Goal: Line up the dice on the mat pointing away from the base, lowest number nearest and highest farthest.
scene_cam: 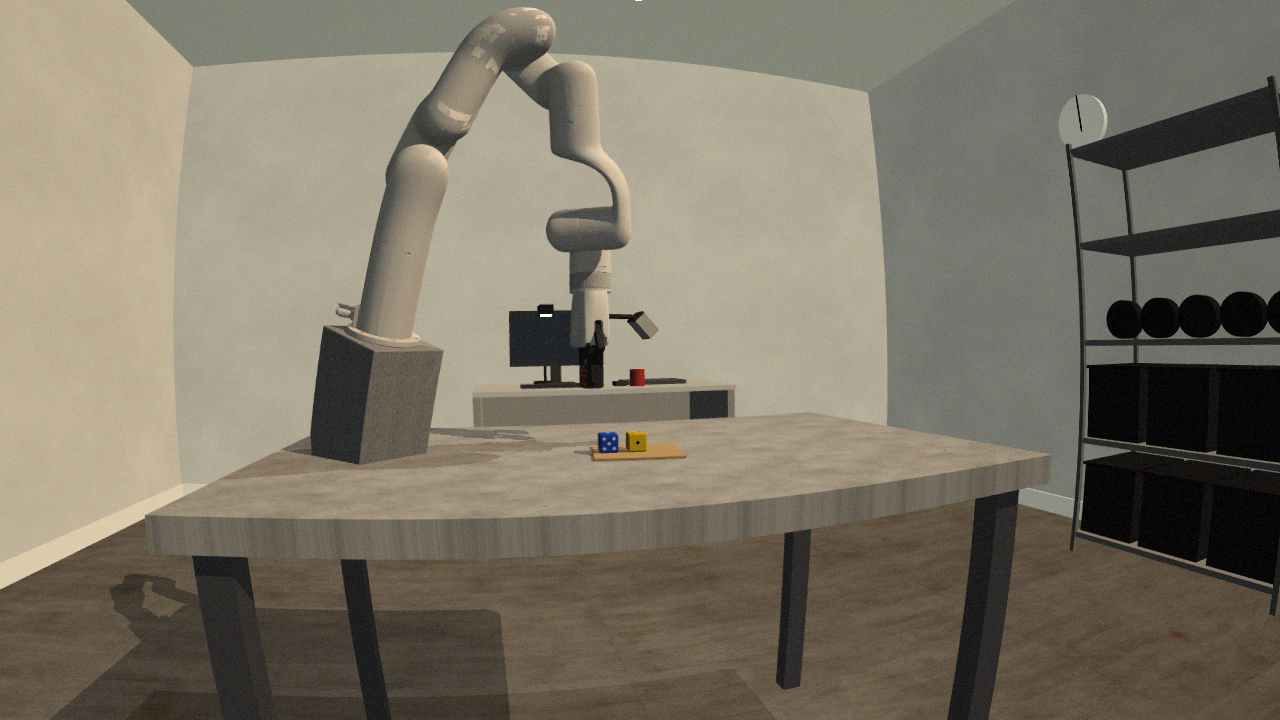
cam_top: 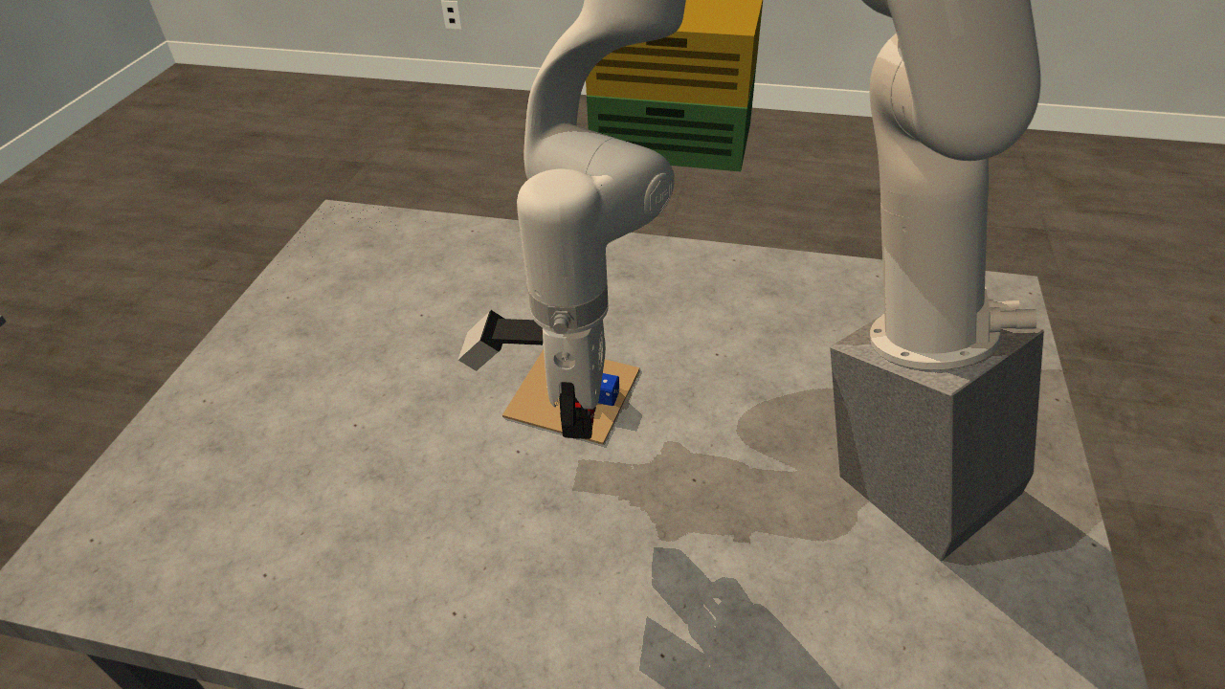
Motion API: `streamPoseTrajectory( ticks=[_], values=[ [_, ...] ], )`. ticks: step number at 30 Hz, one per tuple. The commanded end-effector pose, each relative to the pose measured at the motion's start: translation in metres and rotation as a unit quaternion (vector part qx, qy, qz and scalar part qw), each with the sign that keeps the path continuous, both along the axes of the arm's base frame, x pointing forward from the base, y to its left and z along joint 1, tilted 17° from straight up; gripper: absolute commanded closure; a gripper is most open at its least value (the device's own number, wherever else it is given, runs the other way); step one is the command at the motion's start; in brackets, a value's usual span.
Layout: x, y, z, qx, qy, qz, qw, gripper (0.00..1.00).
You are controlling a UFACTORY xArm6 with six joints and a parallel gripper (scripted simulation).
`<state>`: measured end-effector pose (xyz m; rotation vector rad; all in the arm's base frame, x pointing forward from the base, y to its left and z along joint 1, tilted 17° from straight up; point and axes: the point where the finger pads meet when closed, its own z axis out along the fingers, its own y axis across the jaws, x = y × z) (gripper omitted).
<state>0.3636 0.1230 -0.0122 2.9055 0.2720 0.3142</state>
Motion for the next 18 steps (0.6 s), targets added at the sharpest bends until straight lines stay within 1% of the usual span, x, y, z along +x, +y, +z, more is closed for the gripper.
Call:
streamPoseTrajectory(
  ticks=[1,2,3,4,5,8,10,11,13,18],
  values=[
    [0.043,-0.039,0.019,0.009,-0.006,-0.035,0.999,0.73],
    [0.043,-0.039,0.019,0.009,-0.006,-0.035,0.999,0.73],
    [0.058,-0.059,0.027,0.012,-0.008,-0.049,0.999,0.73],
    [0.058,-0.059,0.027,0.012,-0.008,-0.049,0.999,0.73],
    [0.072,-0.079,0.035,0.016,-0.011,-0.062,0.998,0.73],
    [0.072,-0.079,0.035,0.016,-0.011,-0.062,0.998,0.73],
    [0.091,-0.111,0.048,0.021,-0.016,-0.081,0.996,0.73],
    [0.091,-0.111,0.048,0.021,-0.016,-0.081,0.996,0.73],
    [0.097,-0.125,0.053,0.023,-0.019,-0.088,0.996,0.73],
    [0.097,-0.125,0.053,0.023,-0.019,-0.089,0.996,0.73]
  ],
)
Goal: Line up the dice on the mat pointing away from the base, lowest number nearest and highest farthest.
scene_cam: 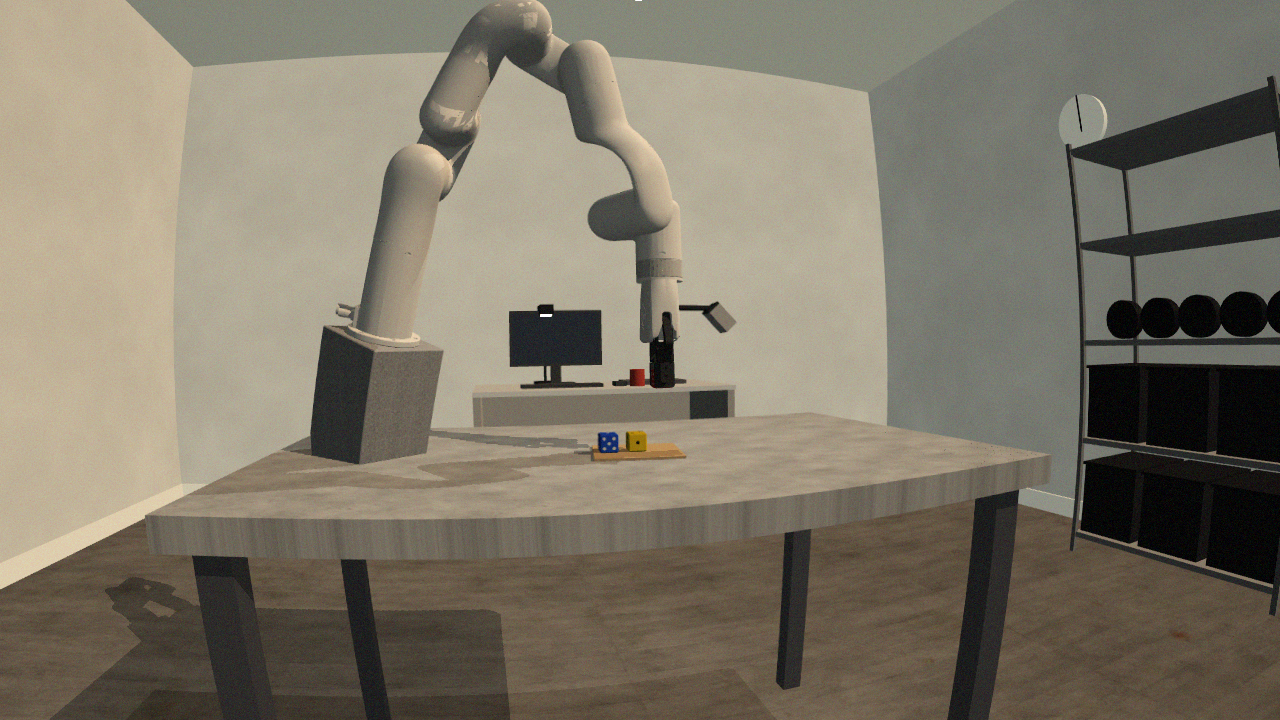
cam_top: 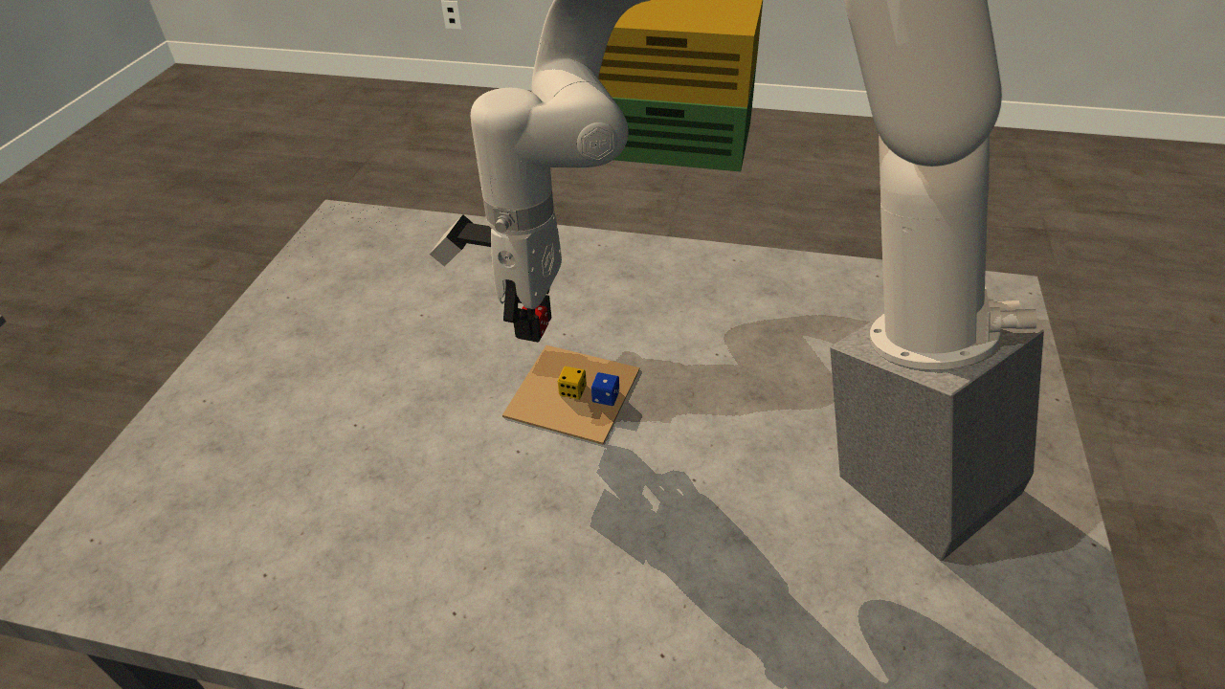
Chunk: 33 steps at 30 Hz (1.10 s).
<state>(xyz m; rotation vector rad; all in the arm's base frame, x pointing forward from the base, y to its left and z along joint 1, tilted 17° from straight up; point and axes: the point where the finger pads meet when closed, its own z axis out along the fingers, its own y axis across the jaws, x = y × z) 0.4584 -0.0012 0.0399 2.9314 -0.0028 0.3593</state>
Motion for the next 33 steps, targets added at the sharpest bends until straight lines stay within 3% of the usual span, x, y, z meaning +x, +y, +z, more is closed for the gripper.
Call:
streamPoseTrajectory(
  ticks=[1,14,33],
  values=[
    [0.002,-0.001,0.001,0.003,0.004,0.001,1.0,0.73],
    [0.004,-0.002,-0.005,0.003,0.004,0.001,1.0,0.73],
    [0.021,-0.015,-0.072,0.003,0.004,0.001,1.0,0.73]
  ],
)
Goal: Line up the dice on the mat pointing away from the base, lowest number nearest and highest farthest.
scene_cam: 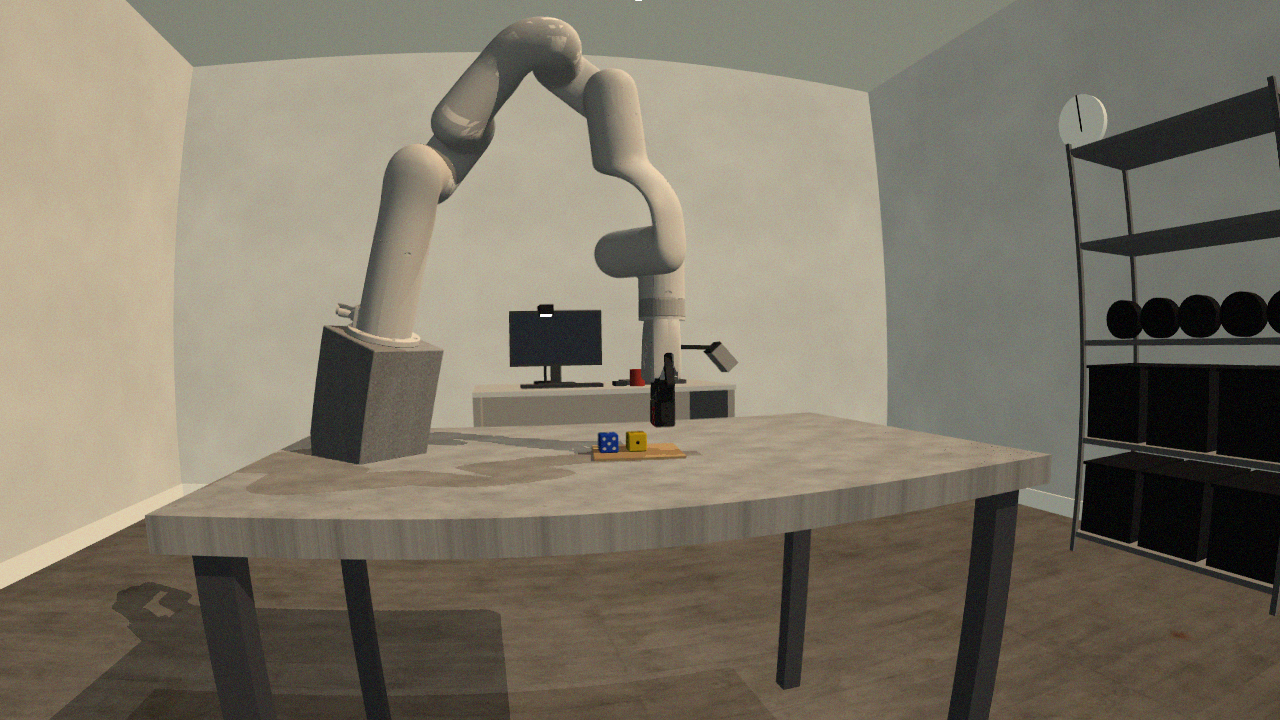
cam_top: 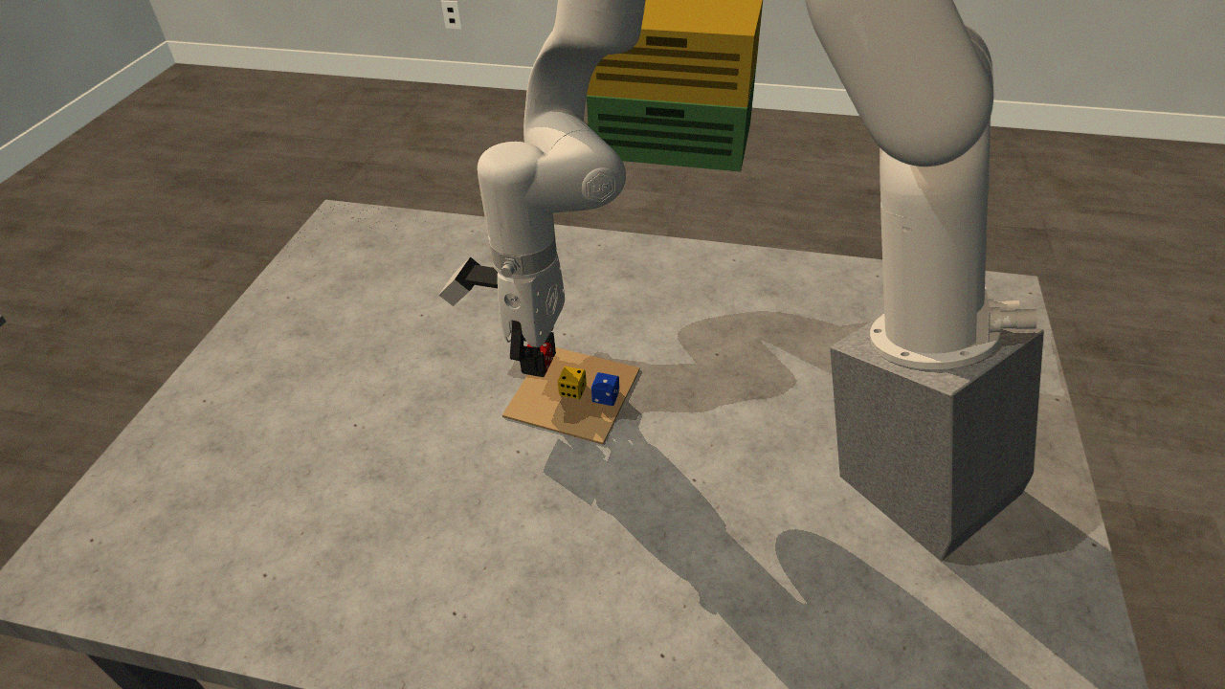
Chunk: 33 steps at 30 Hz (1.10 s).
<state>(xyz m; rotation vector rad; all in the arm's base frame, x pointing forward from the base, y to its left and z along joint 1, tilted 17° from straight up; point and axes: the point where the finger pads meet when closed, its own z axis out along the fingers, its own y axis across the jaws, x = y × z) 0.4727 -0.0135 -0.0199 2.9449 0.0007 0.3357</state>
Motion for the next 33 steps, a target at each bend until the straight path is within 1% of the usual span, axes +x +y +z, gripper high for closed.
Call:
streamPoseTrajectory(
  ticks=[1,6,11,33],
  values=[
    [0.007,-0.003,-0.016,-0.002,-0.005,0.0,1.0,0.73],
    [0.01,-0.005,-0.028,-0.002,-0.005,0.0,1.0,0.73],
    [0.011,-0.006,-0.03,-0.002,-0.005,0.0,1.0,0.73],
    [0.011,-0.006,-0.031,-0.002,-0.005,0.0,1.0,0.73]
  ],
)
